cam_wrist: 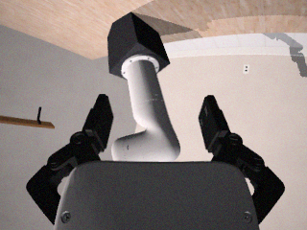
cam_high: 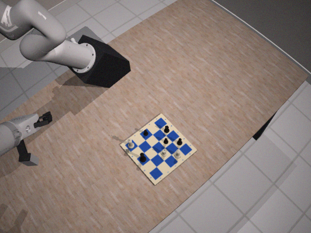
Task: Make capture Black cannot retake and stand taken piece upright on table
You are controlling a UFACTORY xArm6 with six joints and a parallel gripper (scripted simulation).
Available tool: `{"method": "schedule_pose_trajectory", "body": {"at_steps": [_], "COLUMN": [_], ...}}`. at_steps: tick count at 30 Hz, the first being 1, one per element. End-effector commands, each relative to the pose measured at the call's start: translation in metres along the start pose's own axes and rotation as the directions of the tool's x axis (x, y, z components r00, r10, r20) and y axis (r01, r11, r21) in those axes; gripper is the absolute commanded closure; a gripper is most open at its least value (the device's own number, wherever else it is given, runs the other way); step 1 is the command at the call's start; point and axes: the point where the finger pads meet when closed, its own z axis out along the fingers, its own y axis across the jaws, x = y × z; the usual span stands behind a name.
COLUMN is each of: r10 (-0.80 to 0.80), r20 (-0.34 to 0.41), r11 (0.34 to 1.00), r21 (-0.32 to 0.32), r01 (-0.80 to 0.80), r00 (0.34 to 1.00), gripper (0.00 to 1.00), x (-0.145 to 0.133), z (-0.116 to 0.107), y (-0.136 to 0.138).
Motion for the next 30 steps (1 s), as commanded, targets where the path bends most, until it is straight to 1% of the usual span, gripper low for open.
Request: {"method": "schedule_pose_trajectory", "body": {"at_steps": [1,22,26,30], "r10": [0.0,-0.011,-0.058,-0.158], "r20": [-0.003,-0.001,0.009,0.027], "r11": [1.0,1.0,0.998,0.987], "r21": [0.001,0.003,0.016,0.046], "r01": [0.0,0.011,0.058,0.156], "r00": [1.0,1.0,0.998,0.987], "gripper": [0.0,0.0,0.0,0.0], "x": [0.0,0.001,0.005,0.013], "z": [-0.001,-0.001,0.0,0.001], "y": [0.0,-0.001,-0.004,-0.01]}}
